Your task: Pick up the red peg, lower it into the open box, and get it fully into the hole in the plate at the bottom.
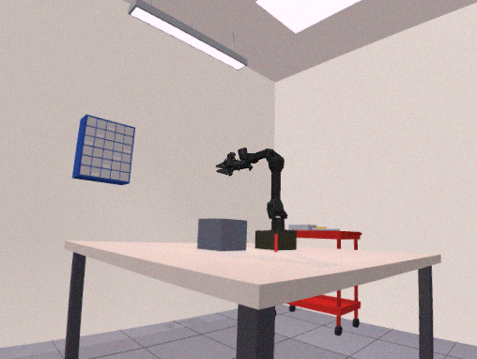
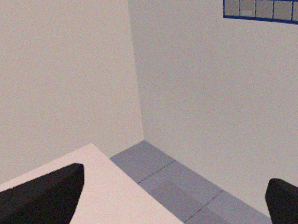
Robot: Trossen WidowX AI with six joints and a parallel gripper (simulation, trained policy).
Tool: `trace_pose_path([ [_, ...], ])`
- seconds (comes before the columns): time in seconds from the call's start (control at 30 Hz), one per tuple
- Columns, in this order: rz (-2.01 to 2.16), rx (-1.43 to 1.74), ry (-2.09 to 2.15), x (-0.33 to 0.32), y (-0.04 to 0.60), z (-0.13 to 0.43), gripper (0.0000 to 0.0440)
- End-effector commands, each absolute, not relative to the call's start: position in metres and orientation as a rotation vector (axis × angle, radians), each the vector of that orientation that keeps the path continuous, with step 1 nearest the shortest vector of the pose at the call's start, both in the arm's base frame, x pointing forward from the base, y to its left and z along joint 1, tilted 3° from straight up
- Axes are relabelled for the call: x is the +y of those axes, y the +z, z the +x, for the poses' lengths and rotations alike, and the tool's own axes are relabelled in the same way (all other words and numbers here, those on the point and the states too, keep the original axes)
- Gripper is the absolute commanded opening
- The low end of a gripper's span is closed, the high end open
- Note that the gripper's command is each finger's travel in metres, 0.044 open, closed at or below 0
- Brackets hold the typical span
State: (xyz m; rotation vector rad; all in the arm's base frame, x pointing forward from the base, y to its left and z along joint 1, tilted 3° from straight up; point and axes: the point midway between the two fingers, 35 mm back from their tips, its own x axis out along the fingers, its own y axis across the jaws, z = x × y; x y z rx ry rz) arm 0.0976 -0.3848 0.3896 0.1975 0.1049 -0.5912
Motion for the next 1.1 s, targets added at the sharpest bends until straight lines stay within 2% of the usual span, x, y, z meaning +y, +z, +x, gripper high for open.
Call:
trace_pose_path([
  [0.0,0.206,0.109,-0.586,-0.384,0.389,0.101,0.042],
  [0.07,0.234,0.118,-0.563,-0.38,0.385,0.111,0.044],
  [0.5,0.411,0.132,-0.401,-0.329,0.392,0.213,0.0439],
  [1.07,0.692,0.188,-0.207,-0.217,0.4,0.313,0.0439],
])
